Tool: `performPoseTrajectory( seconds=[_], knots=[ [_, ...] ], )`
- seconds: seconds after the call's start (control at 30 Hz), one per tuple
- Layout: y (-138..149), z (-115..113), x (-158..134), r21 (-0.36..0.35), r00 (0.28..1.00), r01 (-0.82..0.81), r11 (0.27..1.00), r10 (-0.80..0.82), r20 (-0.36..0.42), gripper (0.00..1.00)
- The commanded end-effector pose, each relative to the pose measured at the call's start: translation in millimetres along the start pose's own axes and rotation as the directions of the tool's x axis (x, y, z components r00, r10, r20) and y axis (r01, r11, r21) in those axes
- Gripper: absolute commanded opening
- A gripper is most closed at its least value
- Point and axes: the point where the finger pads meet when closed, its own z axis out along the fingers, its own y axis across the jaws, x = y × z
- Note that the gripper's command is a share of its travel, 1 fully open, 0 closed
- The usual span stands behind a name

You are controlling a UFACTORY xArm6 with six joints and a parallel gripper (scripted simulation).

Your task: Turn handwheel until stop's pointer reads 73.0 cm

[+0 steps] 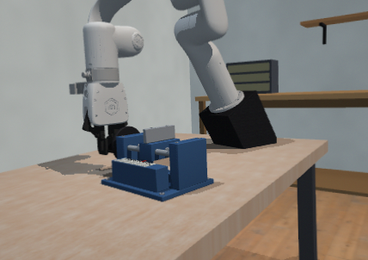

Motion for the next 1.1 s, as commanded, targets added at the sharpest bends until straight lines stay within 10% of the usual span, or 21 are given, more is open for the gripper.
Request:
performPoseTrajectory(
  seconds=[0.0, 1.07],
  knots=[
    [0.1, 0.6, 0.0, 0.0, 1.0, 0.0, 1.0, 0.0, 0.0, 0.06],
    [11.2, 20.4, 0.0, 0.0, 1.0, 0.0, 1.0, 0.0, 0.0, 0.06]
  ],
)
